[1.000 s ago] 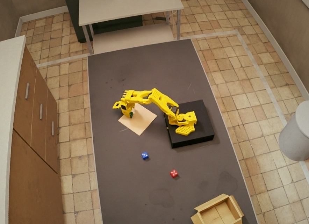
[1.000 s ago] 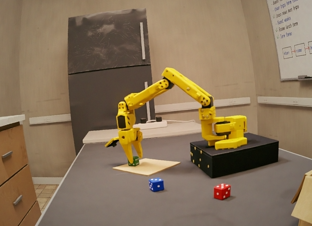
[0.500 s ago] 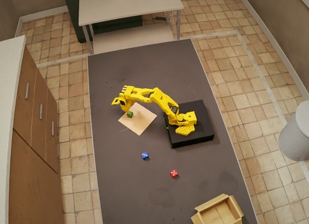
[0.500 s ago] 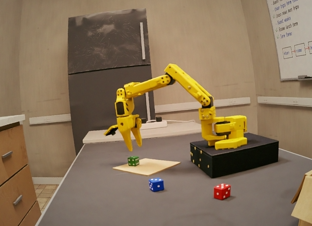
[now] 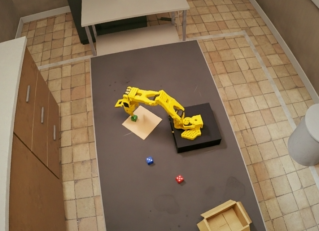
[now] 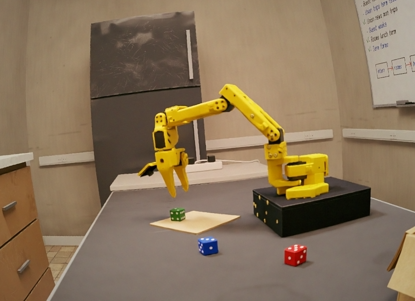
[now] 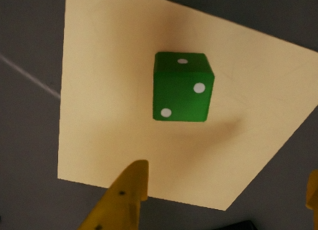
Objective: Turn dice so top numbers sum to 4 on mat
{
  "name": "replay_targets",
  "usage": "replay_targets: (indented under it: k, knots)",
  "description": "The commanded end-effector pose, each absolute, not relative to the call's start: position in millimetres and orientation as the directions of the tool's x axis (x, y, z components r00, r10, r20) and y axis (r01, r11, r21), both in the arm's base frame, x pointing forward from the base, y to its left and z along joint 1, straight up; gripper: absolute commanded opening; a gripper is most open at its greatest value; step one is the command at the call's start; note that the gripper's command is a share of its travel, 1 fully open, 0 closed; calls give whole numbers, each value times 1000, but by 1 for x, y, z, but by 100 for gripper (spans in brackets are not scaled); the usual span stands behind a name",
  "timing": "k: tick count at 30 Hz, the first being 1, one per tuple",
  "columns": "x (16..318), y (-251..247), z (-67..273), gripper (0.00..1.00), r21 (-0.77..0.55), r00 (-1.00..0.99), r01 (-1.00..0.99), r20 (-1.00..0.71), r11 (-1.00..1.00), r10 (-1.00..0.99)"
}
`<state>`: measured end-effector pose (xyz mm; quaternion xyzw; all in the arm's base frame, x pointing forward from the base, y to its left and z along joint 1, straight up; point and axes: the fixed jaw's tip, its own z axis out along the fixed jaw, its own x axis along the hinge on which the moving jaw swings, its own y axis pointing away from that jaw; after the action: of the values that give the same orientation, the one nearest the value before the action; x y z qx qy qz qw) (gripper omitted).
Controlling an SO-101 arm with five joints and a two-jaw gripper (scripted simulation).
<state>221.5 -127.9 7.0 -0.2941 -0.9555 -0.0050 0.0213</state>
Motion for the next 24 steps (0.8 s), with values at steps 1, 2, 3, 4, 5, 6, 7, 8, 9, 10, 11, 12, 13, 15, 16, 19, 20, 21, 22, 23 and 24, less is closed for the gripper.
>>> replay_targets:
  k: [1, 2, 3, 4, 5, 6, 7, 8, 9, 10, 11, 12, 13, 15, 16, 19, 20, 21, 22, 23, 24]
  knots:
    - [224, -131, 15, 33, 0, -826, 564, 11, 826, 564]
    - [224, -131, 15, 33, 0, -826, 564, 11, 826, 564]
    - [224, -131, 15, 33, 0, -826, 564, 11, 826, 564]
    - [224, -131, 15, 33, 0, -826, 564, 11, 826, 564]
    - [224, -131, 15, 33, 0, -826, 564, 11, 826, 564]
    - [224, -131, 15, 33, 0, -826, 564, 11, 826, 564]
    - [224, -131, 15, 33, 0, -826, 564, 11, 826, 564]
    - [224, -131, 15, 33, 0, -826, 564, 11, 826, 564]
    - [224, -131, 15, 33, 0, -826, 564, 11, 826, 564]
    - [224, -131, 15, 33, 0, -826, 564, 11, 826, 564]
    - [224, -131, 15, 33, 0, -826, 564, 11, 826, 564]
    - [224, -131, 15, 33, 0, -826, 564, 10, 826, 564]
    - [224, -131, 16, 33, 0, -826, 564, 7, 826, 564]
    - [225, -132, 19, 33, 0, -826, 564, -6, 826, 564]
    - [226, -133, 22, 33, 1, -826, 564, -17, 826, 564]
    - [230, -135, 34, 33, 3, -824, 563, -70, 826, 562]
    - [232, -136, 39, 33, 4, -822, 563, -93, 826, 561]
    - [234, -137, 46, 33, 5, -820, 563, -119, 826, 560]
    - [235, -138, 52, 32, 6, -817, 563, -147, 826, 558]
    - [237, -139, 60, 32, 7, -813, 563, -176, 826, 555]
    - [238, -140, 67, 32, 8, -808, 563, -206, 827, 552]
